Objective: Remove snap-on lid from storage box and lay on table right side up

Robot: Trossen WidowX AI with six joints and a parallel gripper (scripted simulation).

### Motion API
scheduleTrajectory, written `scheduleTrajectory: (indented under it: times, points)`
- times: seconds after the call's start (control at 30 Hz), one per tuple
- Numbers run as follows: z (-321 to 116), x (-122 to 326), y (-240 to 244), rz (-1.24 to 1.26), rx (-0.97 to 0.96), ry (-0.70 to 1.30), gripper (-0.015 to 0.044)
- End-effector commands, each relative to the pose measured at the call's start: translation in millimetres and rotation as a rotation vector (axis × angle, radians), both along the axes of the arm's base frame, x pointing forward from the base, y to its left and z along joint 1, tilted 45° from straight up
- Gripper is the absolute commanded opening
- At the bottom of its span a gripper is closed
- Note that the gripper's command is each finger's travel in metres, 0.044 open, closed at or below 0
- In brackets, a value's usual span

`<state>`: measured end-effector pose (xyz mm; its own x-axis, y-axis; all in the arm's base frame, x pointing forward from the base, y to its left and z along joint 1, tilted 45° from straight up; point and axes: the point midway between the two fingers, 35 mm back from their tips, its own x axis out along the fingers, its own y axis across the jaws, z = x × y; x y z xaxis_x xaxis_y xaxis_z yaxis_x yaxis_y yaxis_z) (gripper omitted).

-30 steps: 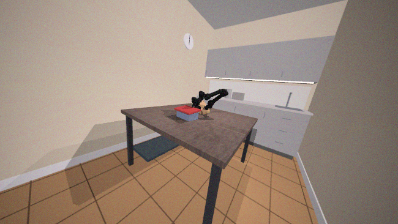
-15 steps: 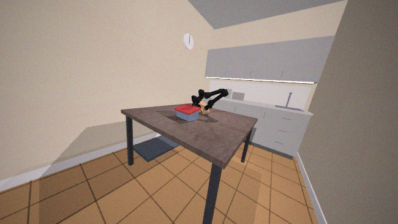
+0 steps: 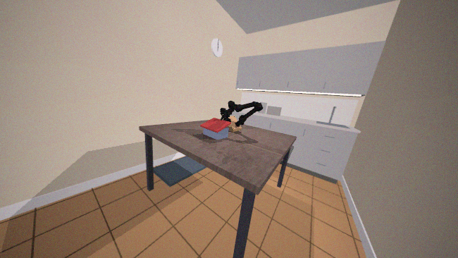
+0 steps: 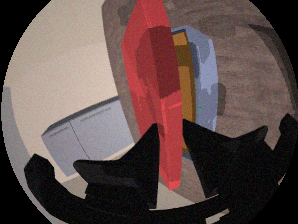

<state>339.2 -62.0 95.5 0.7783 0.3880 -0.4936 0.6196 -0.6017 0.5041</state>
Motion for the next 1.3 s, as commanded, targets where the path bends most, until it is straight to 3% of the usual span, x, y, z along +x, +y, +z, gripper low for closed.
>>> scheduleTrajectory:
  times: [0.0,1.27]
  points:
    - [7,4,-7,-0.003,-0.008,-0.012,0.0000]
    - [41,12,-43,-0.003,-0.010,-0.012,0.0000]
